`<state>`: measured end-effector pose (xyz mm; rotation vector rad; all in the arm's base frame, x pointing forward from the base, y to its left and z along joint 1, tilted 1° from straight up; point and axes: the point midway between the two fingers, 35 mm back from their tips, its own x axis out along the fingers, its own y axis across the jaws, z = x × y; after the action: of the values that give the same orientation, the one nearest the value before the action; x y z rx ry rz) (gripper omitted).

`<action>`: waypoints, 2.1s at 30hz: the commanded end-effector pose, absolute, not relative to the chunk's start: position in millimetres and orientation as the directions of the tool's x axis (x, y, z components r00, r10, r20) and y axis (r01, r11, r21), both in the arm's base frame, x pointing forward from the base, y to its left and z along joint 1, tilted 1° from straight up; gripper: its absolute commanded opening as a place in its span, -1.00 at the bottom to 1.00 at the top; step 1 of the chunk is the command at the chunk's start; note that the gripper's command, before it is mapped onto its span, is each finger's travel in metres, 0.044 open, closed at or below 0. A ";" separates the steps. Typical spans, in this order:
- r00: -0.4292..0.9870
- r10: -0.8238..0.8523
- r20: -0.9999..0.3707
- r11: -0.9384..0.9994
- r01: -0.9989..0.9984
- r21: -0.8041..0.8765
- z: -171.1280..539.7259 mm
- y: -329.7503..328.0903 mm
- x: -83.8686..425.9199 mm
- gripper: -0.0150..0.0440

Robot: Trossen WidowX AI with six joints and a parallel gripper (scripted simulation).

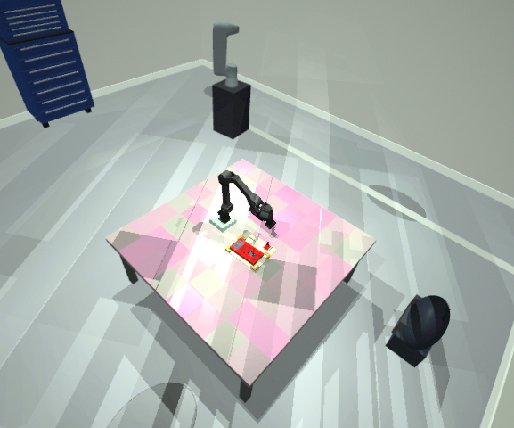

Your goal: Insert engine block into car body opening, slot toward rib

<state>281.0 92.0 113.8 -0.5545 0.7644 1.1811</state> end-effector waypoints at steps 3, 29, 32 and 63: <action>0.211 0.656 -0.725 0.295 -0.956 -0.011 115.0 90.3 279.8 -0.49; 0.237 0.745 -0.624 0.295 -0.956 -0.010 63.0 87.3 279.4 -0.49; 0.237 0.745 -0.624 0.295 -0.956 -0.010 55.5 87.5 279.5 -0.49; 0.240 0.754 -0.611 0.290 -0.957 -0.019 4.4 89.8 282.0 -0.05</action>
<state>281.9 90.0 4.4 -0.4326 0.5527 1.2221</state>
